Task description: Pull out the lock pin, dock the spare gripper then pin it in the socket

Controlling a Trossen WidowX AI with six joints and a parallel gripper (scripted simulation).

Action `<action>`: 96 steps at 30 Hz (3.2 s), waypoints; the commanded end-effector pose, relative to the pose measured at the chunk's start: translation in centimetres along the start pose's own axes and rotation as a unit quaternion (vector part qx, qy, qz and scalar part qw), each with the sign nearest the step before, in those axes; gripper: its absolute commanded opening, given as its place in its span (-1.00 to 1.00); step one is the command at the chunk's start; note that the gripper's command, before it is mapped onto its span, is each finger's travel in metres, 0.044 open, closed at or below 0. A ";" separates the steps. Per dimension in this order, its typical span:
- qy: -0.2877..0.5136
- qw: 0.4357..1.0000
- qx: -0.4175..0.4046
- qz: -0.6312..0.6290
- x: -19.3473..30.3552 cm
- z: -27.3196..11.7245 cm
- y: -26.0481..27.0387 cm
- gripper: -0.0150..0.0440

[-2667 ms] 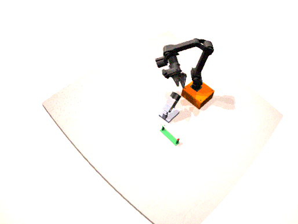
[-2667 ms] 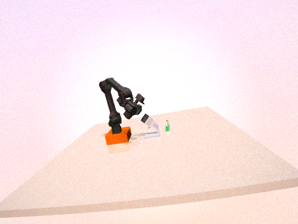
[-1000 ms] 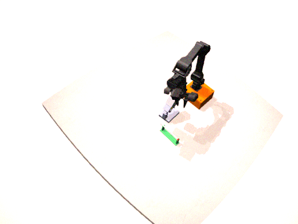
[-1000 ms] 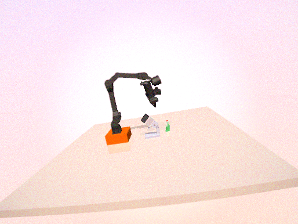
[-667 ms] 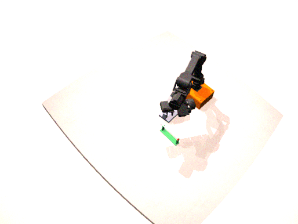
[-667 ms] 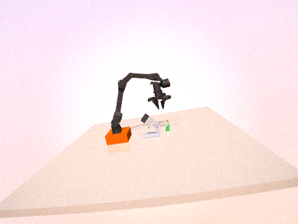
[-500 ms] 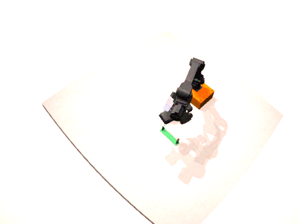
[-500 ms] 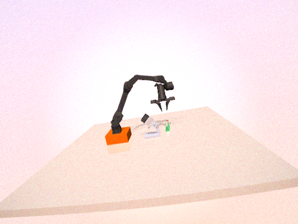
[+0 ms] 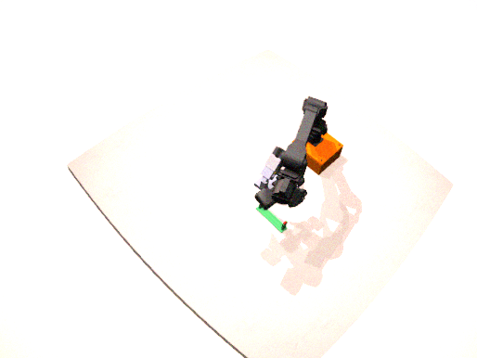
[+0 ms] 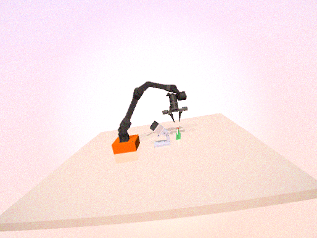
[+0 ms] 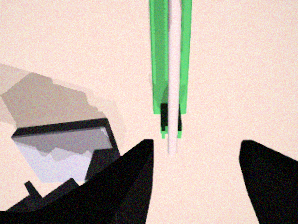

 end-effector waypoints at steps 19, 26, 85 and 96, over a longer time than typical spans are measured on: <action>0.007 1.000 -0.010 -0.005 -1.8 6.5 0.3 0.12; 0.007 1.000 -0.010 -0.005 -2.1 7.6 0.3 0.12; 0.007 1.000 -0.010 -0.005 -0.9 3.5 0.4 -0.49; 0.005 1.000 -0.012 -0.012 -1.0 3.8 0.5 -0.49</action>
Point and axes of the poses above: the point midway between the two fingers, 35 mm back from their tips, its own z axis out along the fingers, its own y axis across the jaws, x = y × z, the point moved 5 cm from there along -z, back along the fingers, and after that the axes turned 8 degrees about -z, right-handed, at the moved point
